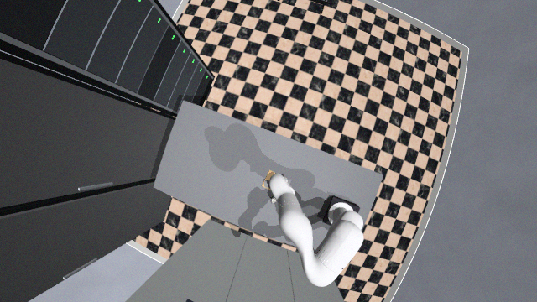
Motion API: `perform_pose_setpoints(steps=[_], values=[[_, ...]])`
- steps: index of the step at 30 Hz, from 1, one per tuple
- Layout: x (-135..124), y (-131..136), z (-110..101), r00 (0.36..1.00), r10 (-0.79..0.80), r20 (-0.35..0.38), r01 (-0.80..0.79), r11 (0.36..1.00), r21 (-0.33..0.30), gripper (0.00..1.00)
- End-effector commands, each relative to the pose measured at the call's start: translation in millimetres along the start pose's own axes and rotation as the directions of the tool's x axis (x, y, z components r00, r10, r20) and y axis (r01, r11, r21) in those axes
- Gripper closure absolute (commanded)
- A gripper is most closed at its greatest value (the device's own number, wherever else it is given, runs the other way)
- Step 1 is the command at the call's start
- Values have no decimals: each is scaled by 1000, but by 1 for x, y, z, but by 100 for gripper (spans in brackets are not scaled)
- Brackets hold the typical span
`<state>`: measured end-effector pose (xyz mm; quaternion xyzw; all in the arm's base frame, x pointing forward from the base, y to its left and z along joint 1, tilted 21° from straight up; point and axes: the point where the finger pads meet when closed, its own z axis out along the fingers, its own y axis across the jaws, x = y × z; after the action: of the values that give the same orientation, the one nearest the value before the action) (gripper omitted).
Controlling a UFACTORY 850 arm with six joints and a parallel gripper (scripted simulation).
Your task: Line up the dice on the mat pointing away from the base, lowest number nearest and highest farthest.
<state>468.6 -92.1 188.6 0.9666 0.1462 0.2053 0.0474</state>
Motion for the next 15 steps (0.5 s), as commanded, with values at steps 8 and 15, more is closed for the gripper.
perform_pose_setpoints(steps=[8, 15], values=[[34, -11, -1, 958, 279, 61, -282, 959, 28, 73], [46, -15, -1, 929, 365, 56, -366, 930, 18, 73]])
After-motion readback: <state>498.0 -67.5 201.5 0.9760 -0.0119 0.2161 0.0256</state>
